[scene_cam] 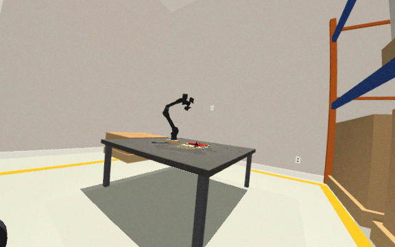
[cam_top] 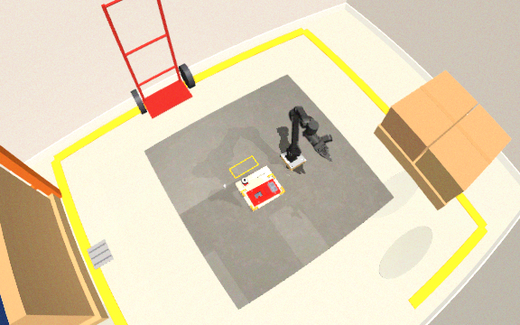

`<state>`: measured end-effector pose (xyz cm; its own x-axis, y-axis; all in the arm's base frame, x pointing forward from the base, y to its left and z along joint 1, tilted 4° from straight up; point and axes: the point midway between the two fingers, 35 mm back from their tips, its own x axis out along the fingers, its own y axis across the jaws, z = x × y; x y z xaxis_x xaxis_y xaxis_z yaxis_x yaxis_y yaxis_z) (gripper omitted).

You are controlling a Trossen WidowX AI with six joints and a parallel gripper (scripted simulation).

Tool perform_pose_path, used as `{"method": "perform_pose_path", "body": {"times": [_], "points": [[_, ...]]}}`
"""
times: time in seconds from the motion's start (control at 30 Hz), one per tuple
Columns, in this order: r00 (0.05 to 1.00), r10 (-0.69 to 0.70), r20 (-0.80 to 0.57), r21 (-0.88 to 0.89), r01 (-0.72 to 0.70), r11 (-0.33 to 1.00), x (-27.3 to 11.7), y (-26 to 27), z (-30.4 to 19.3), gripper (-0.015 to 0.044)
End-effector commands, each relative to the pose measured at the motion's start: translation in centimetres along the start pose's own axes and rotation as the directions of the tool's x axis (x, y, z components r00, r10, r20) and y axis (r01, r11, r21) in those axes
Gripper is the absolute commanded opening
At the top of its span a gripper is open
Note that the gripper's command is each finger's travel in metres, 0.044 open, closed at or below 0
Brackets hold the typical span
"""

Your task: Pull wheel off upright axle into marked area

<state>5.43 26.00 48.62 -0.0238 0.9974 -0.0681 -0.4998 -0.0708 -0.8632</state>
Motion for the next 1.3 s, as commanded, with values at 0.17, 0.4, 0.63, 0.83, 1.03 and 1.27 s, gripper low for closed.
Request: {"method": "perform_pose_path", "body": {"times": [0.17, 0.4, 0.63, 0.83, 1.03, 1.27], "points": [[0.946, 0.065, -0.318, 0.288, 0.031, 0.957, 2.3, -0.1, -10.7, 0.0300], [0.849, 0.141, -0.509, 0.478, 0.143, 0.866, 1.7, 0.6, -18.6, 0.0300], [0.741, 0.195, -0.642, 0.580, 0.304, 0.755, -0.4, 1.5, -25.9, 0.0300], [0.634, 0.271, -0.725, 0.626, 0.440, 0.644, -3.0, 2.8, -31.0, 0.0300], [0.492, 0.374, -0.786, 0.618, 0.613, 0.492, -6.8, 4.8, -36.2, 0.0300], [0.334, 0.504, -0.797, 0.529, 0.787, 0.316, -11.9, 7.7, -41.0, 0.0300]]}}
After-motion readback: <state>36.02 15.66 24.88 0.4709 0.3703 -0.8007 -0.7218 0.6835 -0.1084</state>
